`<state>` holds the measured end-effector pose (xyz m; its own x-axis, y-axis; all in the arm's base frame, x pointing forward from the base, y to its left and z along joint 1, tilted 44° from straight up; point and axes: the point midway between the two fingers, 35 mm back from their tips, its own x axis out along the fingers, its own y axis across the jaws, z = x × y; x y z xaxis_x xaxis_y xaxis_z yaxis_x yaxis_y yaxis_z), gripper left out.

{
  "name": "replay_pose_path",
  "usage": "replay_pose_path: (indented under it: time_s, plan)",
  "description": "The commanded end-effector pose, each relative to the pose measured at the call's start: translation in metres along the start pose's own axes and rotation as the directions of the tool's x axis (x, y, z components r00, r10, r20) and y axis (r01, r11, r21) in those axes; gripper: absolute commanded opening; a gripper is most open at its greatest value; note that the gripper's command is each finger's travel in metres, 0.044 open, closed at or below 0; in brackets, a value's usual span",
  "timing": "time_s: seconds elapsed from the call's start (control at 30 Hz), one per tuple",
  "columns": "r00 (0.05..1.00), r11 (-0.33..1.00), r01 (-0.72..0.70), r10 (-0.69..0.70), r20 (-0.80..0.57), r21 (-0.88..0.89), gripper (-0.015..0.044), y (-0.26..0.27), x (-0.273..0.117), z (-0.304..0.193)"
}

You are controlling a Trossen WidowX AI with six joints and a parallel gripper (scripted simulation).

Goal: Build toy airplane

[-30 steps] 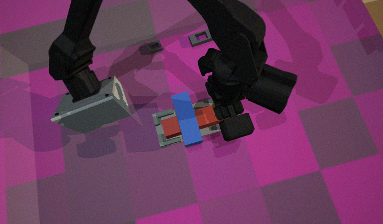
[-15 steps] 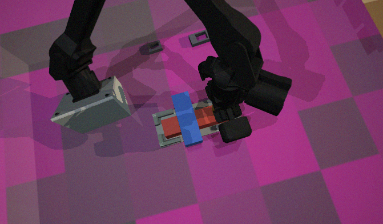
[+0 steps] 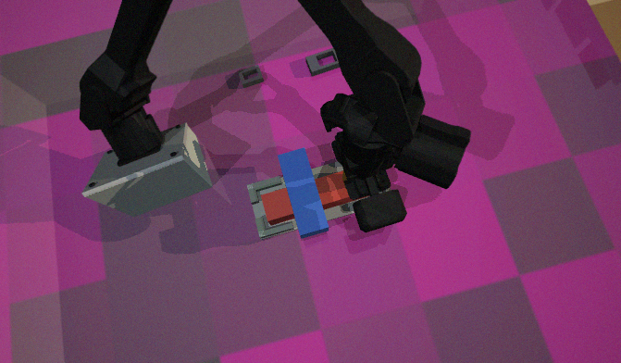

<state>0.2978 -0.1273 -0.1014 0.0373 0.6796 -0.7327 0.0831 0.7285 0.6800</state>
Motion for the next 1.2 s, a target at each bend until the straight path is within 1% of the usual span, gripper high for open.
replay_pose_path:
  time_s: [0.0, 0.07, 0.4, 0.63, 0.7, 0.8, 0.87, 1.17]
  plan:
    - [1.000, 1.000, 0.000, 0.000, 0.000, 0.000, 0.0000, 0.000, 0.000, 0.000]
    - [1.000, 1.000, 0.000, 0.000, 0.000, 0.000, 0.0000, 0.000, 0.000, 0.000]
    - [1.000, 1.000, 0.000, 0.000, 0.000, 0.000, 0.0260, 0.000, 0.000, 0.000]
    - [1.000, 1.000, 0.000, 0.000, 0.000, 0.000, 0.0260, 0.000, -0.003, 0.000]
    - [1.000, 1.000, 0.001, -0.001, 0.000, 0.002, 0.0260, -0.002, -0.022, 0.002]
    - [1.000, 1.000, -0.001, 0.001, -0.002, 0.005, 0.0260, -0.002, -0.068, 0.002]
    - [1.000, 1.000, -0.002, 0.002, -0.003, 0.006, 0.0260, -0.001, -0.088, 0.000]
    - [1.000, 1.000, -0.003, 0.003, -0.003, 0.006, 0.0260, -0.003, -0.091, 0.002]
